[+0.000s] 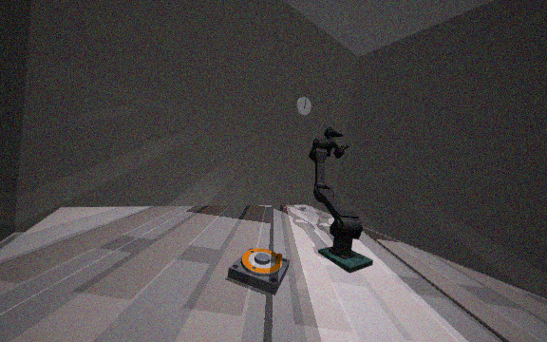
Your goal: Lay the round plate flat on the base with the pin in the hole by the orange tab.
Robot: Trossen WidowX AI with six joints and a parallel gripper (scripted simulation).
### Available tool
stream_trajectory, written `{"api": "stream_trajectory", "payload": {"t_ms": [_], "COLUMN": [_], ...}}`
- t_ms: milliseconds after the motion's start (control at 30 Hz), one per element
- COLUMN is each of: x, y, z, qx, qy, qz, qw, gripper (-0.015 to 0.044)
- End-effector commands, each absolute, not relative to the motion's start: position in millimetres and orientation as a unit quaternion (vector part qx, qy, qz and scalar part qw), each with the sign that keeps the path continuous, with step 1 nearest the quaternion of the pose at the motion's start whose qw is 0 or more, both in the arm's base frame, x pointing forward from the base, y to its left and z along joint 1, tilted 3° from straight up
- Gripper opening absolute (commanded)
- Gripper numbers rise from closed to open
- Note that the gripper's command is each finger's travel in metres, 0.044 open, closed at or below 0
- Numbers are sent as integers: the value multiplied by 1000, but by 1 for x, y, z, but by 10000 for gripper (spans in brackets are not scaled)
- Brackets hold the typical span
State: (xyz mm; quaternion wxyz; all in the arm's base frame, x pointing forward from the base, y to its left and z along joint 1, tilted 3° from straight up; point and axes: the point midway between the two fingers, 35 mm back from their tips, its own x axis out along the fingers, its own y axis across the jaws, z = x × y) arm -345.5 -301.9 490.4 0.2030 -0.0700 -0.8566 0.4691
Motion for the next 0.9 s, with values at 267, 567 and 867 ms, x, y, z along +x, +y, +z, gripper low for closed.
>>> {"api": "stream_trajectory", "payload": {"t_ms": [267, 567, 867], "x": [-303, -248, -164], "y": [-229, -111, -15], "z": [578, 640, 672], "qx": [0, 14, 34], "qy": [-773, -660, -538], "qz": [554, 598, 608], "qw": [310, 453, 583], "gripper": [164, 0, 0]}}
